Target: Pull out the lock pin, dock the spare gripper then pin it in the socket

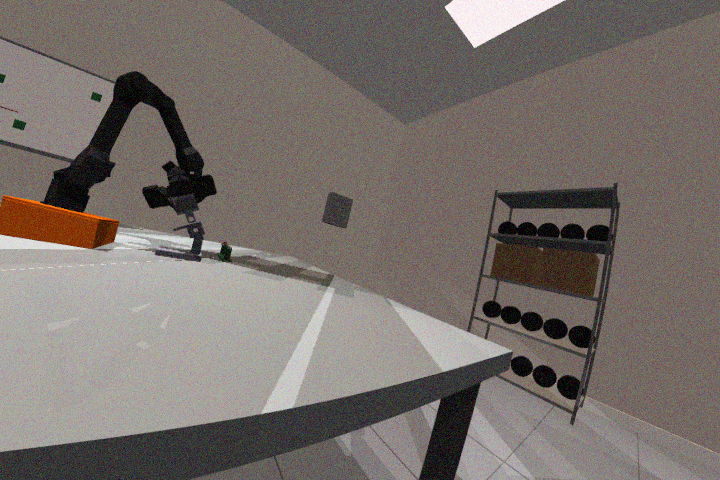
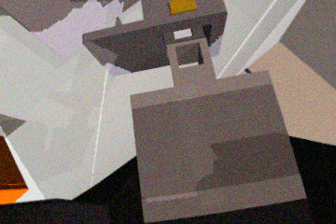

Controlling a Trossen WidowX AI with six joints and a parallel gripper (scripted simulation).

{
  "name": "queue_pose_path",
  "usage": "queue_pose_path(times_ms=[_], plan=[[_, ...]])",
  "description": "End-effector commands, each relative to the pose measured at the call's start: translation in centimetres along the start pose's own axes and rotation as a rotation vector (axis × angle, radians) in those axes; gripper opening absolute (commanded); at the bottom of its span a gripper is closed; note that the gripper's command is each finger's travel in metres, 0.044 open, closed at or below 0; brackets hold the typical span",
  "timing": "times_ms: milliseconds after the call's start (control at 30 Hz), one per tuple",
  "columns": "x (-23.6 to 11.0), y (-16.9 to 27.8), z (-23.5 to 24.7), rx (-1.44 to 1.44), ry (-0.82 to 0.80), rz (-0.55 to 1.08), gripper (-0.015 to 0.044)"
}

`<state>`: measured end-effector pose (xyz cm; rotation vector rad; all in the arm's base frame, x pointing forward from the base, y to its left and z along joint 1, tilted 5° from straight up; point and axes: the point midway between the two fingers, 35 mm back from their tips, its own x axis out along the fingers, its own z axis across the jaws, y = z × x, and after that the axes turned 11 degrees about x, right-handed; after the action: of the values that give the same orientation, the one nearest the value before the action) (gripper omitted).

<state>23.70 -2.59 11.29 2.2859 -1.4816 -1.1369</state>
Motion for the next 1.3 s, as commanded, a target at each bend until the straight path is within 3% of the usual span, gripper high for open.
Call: queue_pose_path(times_ms=[0, 1100, 1267], plan=[[0.3, -0.3, -0.1, -0.004, 0.015, 0.004, 0.0], [1.9, -2.8, 0.5, -0.008, 0.006, 0.006, 0.0], [1.9, -2.8, 0.5, -0.008, 0.006, 0.006, 0.0131]])
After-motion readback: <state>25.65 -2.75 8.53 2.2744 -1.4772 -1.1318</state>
